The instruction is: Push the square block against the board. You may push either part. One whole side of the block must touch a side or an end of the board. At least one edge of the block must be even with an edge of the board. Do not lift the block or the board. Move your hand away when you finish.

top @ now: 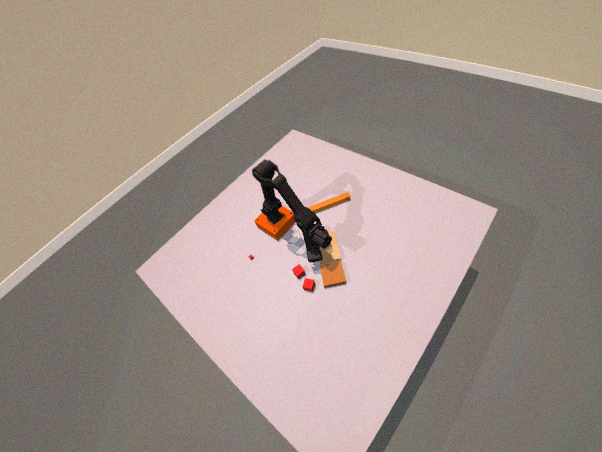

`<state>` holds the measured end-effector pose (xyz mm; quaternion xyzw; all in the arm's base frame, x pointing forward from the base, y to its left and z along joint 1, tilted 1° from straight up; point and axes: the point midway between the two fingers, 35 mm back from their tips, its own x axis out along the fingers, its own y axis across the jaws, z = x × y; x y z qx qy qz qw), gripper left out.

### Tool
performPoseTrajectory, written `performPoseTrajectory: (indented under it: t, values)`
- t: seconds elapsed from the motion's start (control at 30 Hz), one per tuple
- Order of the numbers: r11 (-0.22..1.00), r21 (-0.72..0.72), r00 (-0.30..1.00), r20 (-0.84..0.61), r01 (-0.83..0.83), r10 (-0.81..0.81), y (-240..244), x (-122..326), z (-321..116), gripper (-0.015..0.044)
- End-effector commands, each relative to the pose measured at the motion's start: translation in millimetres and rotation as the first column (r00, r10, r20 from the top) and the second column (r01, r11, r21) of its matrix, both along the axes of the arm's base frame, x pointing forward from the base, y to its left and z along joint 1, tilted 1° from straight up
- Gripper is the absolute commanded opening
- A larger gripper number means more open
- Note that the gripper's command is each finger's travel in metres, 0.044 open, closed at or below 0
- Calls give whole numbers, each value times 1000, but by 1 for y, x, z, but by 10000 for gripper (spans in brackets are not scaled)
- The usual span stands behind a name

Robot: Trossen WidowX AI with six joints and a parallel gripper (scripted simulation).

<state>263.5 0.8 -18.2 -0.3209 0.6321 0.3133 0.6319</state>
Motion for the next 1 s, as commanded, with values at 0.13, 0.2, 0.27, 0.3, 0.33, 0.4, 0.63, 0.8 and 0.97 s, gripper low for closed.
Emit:
performPoseTrajectory:
  t: [0.13,0.2,0.27,0.3,0.33,0.4,0.63,0.8,0.97]
  values:
    - [1000,3,1000,5,-3,3,-10,-6,1,0]
    - [1000,3,1000,5,-3,3,-13,-8,1,0]
    - [1000,3,1000,5,-3,3,-16,-10,1,0]
    - [1000,3,1000,5,-3,3,-17,-11,1,0]
    - [1000,3,1000,5,-3,3,-18,-12,1,0]
    - [1000,2,1000,4,-3,3,-21,-14,1,0]
    - [1000,2,1000,4,-3,3,-30,-21,0,0]
    - [1000,0,1000,-4,1,-1,-31,-23,2,0]
    - [1000,1,1000,4,-3,3,-31,-24,56,0]
